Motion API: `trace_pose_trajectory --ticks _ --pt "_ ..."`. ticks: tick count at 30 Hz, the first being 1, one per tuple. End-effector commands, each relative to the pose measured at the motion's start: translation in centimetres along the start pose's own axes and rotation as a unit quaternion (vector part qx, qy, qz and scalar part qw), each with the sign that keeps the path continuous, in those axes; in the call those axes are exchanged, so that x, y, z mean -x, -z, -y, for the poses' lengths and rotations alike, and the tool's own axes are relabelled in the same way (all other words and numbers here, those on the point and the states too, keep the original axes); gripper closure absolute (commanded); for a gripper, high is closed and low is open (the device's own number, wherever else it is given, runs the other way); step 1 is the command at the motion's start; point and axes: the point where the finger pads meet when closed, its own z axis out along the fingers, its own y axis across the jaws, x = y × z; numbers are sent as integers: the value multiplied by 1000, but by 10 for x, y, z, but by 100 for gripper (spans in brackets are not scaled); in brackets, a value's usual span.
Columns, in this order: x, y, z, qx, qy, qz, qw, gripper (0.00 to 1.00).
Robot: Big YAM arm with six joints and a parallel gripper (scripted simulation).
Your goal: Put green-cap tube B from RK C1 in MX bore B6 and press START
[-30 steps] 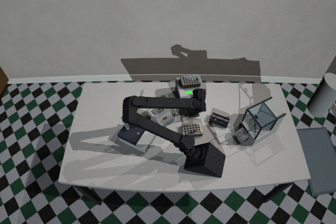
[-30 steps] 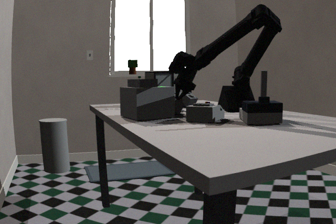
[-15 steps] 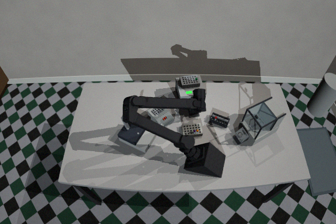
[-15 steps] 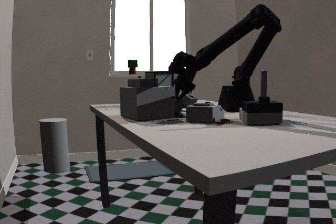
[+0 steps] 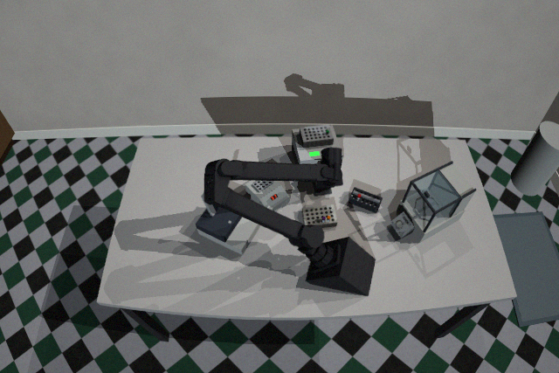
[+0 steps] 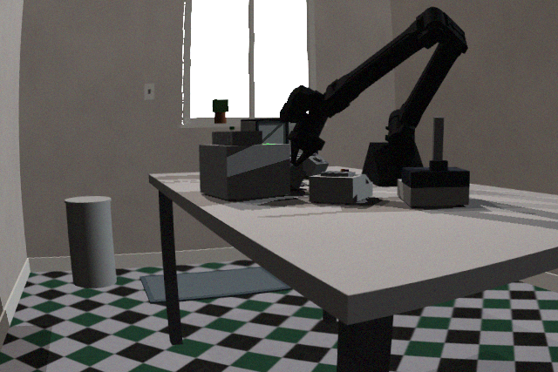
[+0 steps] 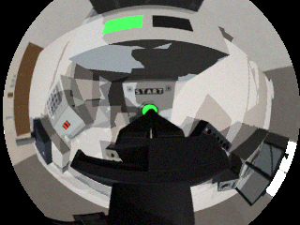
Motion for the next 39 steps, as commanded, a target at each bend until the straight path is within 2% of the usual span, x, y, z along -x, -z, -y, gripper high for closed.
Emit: trace_pose_trajectory --ticks 1,26,33,34,37,39 --pt "8 -13 -2 6 16 -7 1000 100" --pt "8 -13 -2 6 16 -7 1000 100" --pt "16 -3 -5 9 30 -5 1000 100" --pt "8 4 -2 3 19 -2 1000 100" --pt "24 12 0 -1 31 8 999 100" --pt "24 16 2 -2 29 8 1000 100"
